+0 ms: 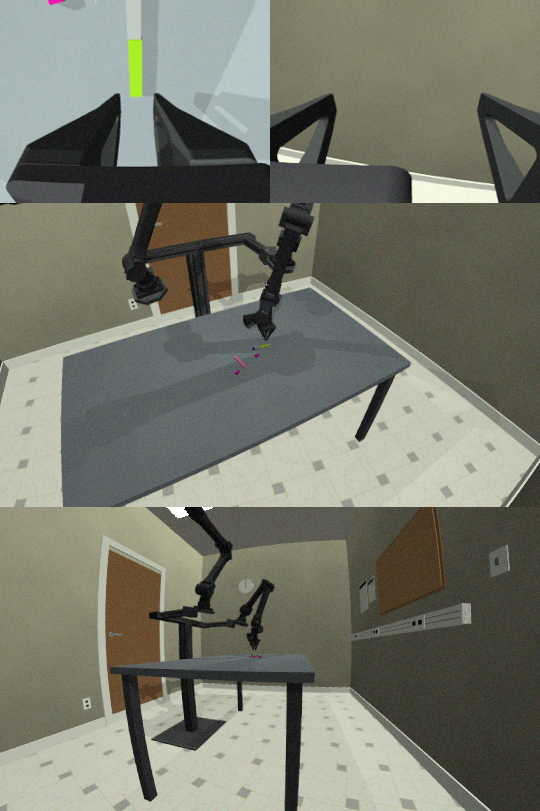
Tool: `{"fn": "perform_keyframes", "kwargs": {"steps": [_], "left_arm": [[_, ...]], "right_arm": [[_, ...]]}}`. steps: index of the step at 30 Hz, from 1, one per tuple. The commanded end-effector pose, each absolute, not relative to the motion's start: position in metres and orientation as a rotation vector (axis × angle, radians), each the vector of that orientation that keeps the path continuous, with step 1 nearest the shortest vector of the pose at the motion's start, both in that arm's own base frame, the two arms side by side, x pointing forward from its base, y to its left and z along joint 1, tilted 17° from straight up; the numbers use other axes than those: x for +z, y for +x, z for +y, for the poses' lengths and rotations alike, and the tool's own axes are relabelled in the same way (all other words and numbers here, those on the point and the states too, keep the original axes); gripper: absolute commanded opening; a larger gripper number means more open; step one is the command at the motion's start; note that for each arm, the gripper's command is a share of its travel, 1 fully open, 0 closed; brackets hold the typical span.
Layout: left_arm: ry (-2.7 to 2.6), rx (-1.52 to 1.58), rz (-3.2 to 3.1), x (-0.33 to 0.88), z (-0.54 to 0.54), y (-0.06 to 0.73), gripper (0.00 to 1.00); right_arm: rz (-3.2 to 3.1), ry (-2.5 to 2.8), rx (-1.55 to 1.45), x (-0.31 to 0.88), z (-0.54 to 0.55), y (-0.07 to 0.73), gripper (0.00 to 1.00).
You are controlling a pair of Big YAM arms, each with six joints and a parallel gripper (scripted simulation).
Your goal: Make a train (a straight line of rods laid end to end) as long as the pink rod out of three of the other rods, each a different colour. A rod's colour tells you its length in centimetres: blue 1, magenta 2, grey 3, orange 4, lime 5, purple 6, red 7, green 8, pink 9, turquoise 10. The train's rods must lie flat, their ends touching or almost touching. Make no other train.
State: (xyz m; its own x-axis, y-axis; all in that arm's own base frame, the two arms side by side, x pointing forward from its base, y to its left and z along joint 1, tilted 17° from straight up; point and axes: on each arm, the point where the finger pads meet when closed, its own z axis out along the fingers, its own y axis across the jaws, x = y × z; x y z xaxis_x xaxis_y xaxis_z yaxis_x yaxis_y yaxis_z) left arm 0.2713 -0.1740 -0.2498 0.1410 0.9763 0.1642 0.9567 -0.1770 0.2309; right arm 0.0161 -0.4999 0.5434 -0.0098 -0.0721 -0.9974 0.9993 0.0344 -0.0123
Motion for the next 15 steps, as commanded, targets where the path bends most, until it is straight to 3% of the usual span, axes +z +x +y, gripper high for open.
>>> {"fn": "perform_keyframes", "kwargs": {"steps": [1, 14, 15], "left_arm": [[2.316, 0.431, 1.967, -0.226, -0.179, 0.263, 0.23], [2.312, 0.430, 1.976, -0.207, -0.180, 0.261, 0.23], [2.314, 0.430, 1.974, -0.207, -0.180, 0.261, 1.00]], "right_arm": [[1.115, 1.103, -1.260, 0.567, -0.491, 0.005, 1.00], [1.115, 1.103, -1.260, 0.567, -0.491, 0.005, 1.00], [1.115, 1.103, -1.260, 0.567, -0.491, 0.005, 1.00]]}}
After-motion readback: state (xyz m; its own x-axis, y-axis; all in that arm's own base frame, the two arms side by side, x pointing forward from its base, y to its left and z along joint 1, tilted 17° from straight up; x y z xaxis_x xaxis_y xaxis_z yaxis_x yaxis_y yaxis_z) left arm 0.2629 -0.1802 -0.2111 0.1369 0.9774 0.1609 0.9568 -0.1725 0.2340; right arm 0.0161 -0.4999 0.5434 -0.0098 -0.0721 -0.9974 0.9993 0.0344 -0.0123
